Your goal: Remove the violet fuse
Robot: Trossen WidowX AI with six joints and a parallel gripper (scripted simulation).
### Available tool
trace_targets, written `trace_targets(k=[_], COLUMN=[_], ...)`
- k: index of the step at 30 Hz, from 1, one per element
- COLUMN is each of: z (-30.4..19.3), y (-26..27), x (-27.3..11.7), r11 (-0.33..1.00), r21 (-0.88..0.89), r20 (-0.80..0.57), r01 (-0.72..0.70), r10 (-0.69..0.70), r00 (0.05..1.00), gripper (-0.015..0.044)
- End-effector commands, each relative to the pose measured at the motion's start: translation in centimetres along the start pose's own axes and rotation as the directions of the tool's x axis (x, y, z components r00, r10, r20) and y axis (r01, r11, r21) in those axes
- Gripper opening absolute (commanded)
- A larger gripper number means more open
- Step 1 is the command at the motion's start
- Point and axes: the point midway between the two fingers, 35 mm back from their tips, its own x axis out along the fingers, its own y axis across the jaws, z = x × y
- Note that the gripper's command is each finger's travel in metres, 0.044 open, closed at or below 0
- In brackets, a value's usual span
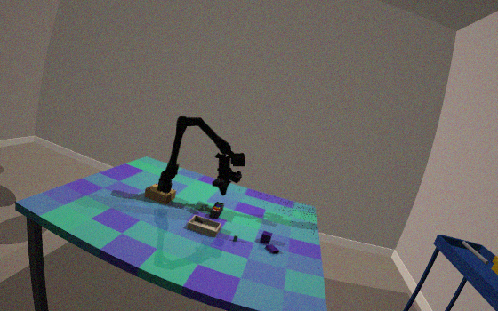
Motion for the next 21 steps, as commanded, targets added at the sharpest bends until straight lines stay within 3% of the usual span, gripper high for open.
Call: trace_targets(k=[1,21], z=[0.52,0.45], y=[-4.95,-4.51], x=[0.56,1.52], r11=[0.989,0.989], r21=[-0.143,-0.143], r20=[-0.197,-0.197], r01=[0.038,0.038], r10=[-0.066,-0.066], r00=[0.978,0.978], gripper=[0.0074,0.0074])
